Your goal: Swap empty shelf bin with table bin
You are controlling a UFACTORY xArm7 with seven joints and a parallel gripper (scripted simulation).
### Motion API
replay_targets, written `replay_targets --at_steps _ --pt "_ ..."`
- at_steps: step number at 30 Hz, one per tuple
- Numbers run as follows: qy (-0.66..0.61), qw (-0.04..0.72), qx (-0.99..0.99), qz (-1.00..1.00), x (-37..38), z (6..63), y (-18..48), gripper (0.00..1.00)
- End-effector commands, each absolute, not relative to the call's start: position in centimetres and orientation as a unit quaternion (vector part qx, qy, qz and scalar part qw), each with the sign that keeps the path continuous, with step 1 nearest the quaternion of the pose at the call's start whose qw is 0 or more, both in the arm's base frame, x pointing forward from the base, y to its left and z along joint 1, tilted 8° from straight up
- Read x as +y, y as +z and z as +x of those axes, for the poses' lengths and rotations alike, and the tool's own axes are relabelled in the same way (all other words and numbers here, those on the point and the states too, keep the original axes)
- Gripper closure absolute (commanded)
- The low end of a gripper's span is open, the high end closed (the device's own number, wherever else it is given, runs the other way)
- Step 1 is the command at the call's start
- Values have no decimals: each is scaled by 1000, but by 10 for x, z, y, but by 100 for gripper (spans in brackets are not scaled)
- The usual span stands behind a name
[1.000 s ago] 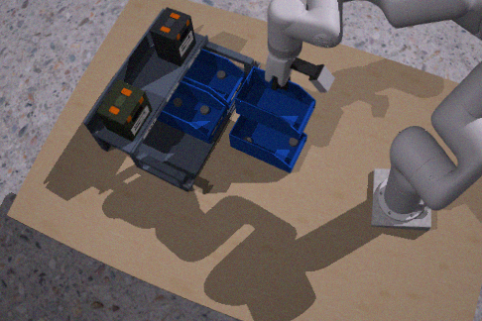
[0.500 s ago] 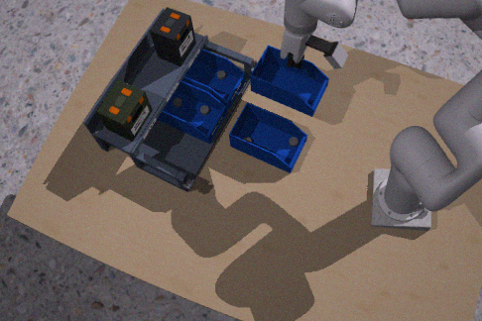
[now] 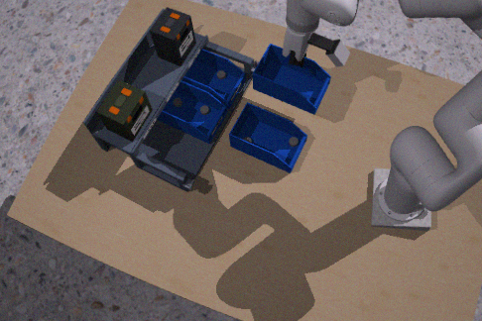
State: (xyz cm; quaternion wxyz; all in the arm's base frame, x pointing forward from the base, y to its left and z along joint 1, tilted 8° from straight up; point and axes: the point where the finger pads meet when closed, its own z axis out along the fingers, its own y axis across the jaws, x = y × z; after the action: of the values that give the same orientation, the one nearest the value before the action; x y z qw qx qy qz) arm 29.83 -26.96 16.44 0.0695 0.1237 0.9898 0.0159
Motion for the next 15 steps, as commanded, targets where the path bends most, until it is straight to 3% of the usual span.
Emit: replay_targets --at_steps 1,15 --pt "15 71 990 124 -270 299 166 100" --pt "15 71 990 124 -270 301 153 100"
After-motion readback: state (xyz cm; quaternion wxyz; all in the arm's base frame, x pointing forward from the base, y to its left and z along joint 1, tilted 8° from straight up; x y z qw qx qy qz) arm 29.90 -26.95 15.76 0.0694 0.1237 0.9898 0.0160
